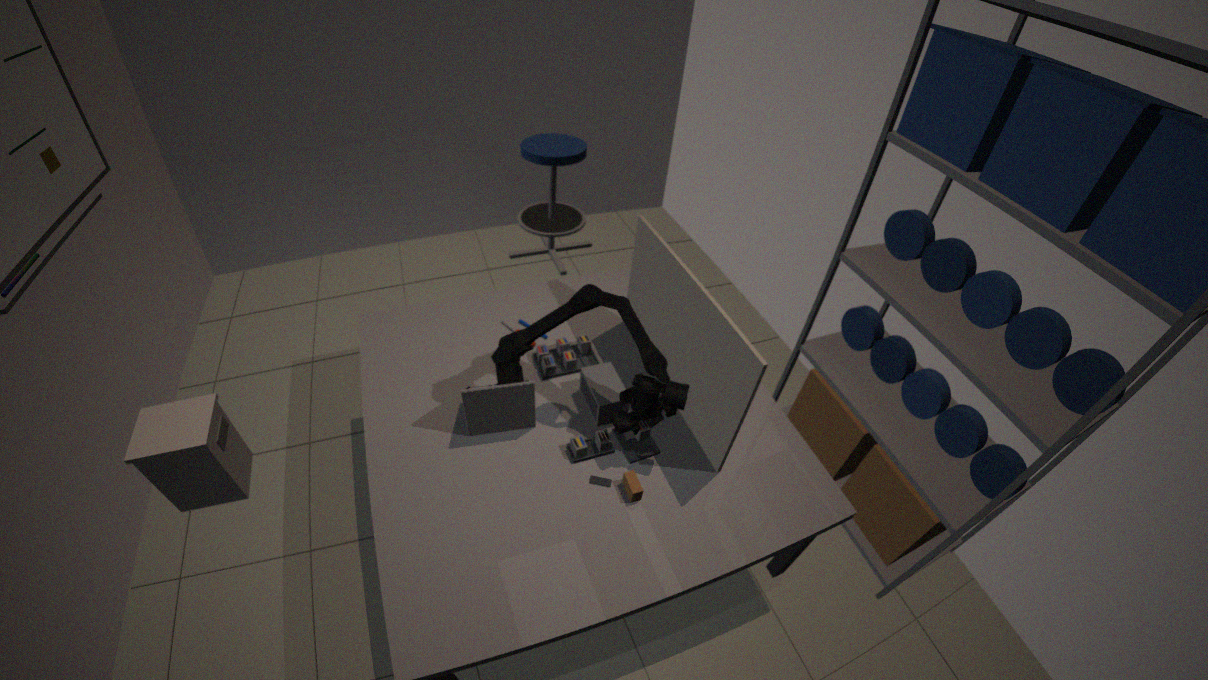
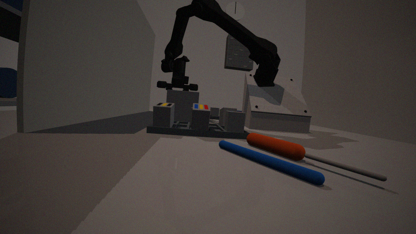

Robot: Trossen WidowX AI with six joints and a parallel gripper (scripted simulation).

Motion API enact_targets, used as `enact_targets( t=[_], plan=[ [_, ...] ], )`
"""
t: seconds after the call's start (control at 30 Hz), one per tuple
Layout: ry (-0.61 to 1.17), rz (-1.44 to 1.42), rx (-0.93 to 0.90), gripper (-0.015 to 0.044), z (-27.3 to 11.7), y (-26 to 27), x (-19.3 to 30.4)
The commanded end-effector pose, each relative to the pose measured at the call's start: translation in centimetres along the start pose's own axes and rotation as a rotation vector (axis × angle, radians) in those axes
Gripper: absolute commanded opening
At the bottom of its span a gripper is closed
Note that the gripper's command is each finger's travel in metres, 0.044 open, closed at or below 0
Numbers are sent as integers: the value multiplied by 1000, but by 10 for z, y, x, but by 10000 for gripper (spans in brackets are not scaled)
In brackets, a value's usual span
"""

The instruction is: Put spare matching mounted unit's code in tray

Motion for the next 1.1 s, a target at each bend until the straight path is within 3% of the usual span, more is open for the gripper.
enact_targets(
  t=[0.0,0.77,1.07],
  plan=[
    [-3,5,3,0,5,1,-1],
    [-9,5,4,0,32,4,-5],
    [-6,-1,1,236,29,3,-4]
  ],
)
Point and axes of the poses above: the point midway between the two fingers, 35 mm back from their tips, its own z axis out along the fingers, its own y axis across the jaws, x = y × z, the point moved 4 cm from there along -z, back along the fingers, and after that the axes turned 12 degrees about -z, right-handed, at the moved point
